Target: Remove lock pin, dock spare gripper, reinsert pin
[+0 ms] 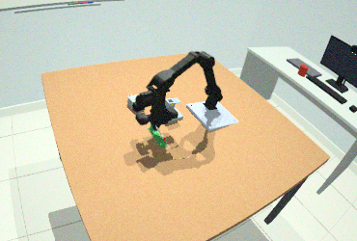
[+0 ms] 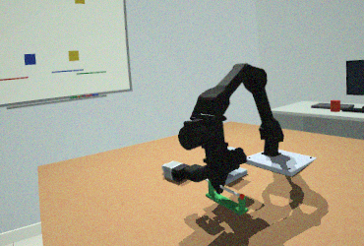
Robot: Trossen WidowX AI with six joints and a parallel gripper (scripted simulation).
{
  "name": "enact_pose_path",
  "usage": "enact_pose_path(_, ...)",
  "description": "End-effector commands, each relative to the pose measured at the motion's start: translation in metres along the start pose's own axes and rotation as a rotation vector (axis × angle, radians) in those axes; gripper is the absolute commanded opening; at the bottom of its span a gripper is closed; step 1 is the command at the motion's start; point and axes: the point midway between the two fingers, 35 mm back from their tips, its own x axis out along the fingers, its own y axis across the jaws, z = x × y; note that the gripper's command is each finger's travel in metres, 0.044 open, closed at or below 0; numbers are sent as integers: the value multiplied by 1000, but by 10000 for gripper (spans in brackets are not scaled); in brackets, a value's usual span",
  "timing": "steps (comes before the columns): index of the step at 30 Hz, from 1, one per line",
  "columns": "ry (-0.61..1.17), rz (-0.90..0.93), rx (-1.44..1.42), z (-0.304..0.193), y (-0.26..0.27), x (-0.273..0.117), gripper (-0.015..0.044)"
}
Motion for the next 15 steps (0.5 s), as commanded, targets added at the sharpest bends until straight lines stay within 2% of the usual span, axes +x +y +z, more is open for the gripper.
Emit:
enact_pose_path(1, 2, 10, -4, -1, 1, 5, 0)
enact_pose_path(10, 0, 0, 0, 0, 0, 0, 0)
enact_pose_path(15, 0, 0, 0, 0, 0, 0, 131)
